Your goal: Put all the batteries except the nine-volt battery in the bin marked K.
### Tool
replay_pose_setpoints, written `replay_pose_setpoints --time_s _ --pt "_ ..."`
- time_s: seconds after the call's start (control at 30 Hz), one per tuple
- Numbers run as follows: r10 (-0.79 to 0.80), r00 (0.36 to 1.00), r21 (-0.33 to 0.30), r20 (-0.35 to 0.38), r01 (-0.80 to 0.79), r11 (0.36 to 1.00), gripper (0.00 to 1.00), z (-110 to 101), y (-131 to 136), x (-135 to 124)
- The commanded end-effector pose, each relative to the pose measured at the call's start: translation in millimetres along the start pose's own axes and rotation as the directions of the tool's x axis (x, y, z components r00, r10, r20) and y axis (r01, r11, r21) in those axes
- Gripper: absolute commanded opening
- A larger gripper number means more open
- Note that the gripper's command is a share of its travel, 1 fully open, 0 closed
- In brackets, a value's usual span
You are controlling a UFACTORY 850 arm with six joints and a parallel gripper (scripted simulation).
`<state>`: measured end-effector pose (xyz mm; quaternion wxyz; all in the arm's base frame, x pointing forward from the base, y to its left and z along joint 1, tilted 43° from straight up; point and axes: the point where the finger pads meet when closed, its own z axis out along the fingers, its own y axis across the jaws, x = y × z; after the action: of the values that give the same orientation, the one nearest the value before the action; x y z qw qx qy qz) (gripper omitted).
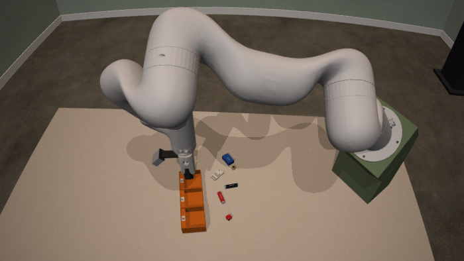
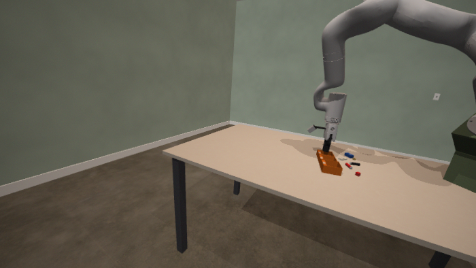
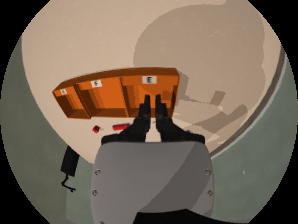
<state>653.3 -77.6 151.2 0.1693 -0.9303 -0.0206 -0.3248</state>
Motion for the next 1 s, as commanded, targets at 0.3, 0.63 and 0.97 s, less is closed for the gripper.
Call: replay_pose_setpoints --time_s 0.3,0.63,0.97 --pt "0.000 1.000 0.000 -0.001 0.000 1.000 0.07 -28 0 1" --pt "0.000 1.000 0.000 -0.001 0.000 1.000 0.07 -28 -50 2" --pt "0.000 1.000 0.000 -0.001 0.000 1.000 0.07 -28 -84 2"
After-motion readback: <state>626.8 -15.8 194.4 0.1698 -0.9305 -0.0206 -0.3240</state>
